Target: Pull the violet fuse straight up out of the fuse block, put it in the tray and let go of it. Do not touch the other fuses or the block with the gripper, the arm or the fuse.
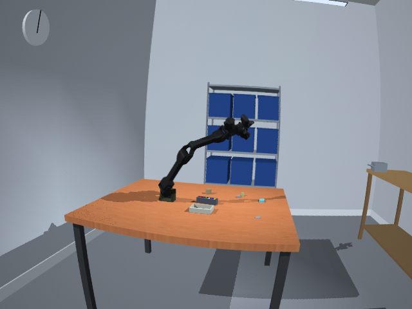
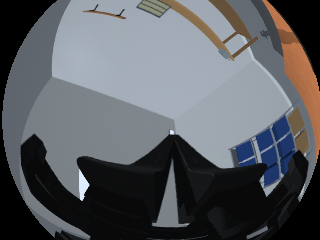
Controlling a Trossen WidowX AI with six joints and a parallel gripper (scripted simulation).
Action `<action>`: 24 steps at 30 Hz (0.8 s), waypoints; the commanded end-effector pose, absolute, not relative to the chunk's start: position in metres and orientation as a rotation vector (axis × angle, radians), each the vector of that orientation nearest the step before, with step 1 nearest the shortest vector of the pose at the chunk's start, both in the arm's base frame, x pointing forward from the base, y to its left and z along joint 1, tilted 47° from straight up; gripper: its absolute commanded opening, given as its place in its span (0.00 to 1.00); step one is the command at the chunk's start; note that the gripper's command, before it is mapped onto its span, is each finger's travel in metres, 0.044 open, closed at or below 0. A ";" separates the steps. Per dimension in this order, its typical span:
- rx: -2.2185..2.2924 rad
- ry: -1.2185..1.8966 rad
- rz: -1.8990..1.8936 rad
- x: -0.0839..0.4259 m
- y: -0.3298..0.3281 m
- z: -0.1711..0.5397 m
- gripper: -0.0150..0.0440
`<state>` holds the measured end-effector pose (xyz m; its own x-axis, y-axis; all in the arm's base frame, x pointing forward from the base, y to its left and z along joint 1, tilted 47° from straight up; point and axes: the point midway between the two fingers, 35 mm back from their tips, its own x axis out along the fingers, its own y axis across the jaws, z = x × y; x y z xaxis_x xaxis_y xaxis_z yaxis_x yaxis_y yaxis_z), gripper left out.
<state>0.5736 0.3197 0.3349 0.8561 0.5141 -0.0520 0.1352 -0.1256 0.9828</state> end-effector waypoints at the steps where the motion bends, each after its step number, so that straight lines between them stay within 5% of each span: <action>1: 1.675 0.509 0.341 0.574 0.319 0.332 0.30; 3: 1.577 0.522 0.279 0.573 0.315 0.310 0.38; 24: -0.095 1.092 -0.089 0.443 0.192 0.057 0.38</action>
